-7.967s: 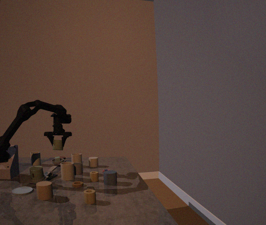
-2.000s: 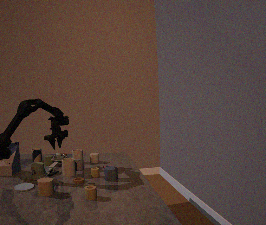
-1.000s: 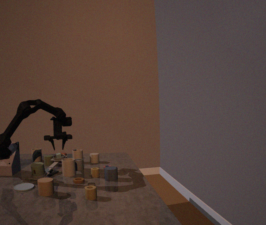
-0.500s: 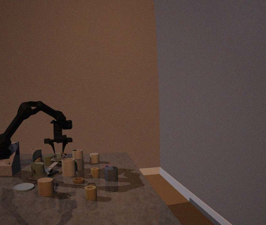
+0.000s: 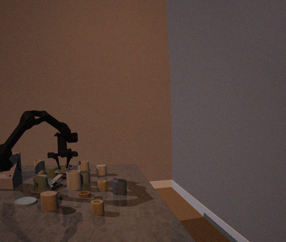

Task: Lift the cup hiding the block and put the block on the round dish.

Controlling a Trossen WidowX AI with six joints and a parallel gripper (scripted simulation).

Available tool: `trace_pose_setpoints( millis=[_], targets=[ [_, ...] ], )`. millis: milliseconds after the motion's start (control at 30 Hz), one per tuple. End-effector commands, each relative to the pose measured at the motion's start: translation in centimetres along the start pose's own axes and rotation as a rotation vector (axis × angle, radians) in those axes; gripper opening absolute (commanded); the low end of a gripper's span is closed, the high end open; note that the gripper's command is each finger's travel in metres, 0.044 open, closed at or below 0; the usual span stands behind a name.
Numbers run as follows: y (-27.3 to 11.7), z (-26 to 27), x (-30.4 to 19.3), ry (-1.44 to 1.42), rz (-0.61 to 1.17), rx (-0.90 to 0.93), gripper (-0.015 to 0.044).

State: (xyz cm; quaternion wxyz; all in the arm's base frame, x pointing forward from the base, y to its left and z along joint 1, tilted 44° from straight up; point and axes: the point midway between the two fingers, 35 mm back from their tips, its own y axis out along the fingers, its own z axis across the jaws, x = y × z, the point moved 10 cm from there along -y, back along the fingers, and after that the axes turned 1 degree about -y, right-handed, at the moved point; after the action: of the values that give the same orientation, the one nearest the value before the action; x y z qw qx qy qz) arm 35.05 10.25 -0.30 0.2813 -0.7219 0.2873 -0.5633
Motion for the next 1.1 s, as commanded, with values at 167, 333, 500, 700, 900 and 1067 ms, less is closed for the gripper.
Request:
trace_pose_setpoints(
  millis=[167,333,500,700,900,1067],
  targets=[
    [0.3,-0.1,0.0,-0.003,-0.005,-0.001,0.0122],
    [-0.1,0.0,0.0,-0.003,-0.004,-0.001,0.0030],
    [-2.7,0.3,-0.1,-0.004,-0.002,0.000,0.0000],
    [-6.2,0.3,-0.1,-0.006,0.001,0.001,0.0000],
    [-9.2,0.0,-0.1,-0.005,-0.001,-0.001,0.0000],
    [-9.1,0.0,1.4,-0.008,0.011,0.001,0.0000]
  ],
)
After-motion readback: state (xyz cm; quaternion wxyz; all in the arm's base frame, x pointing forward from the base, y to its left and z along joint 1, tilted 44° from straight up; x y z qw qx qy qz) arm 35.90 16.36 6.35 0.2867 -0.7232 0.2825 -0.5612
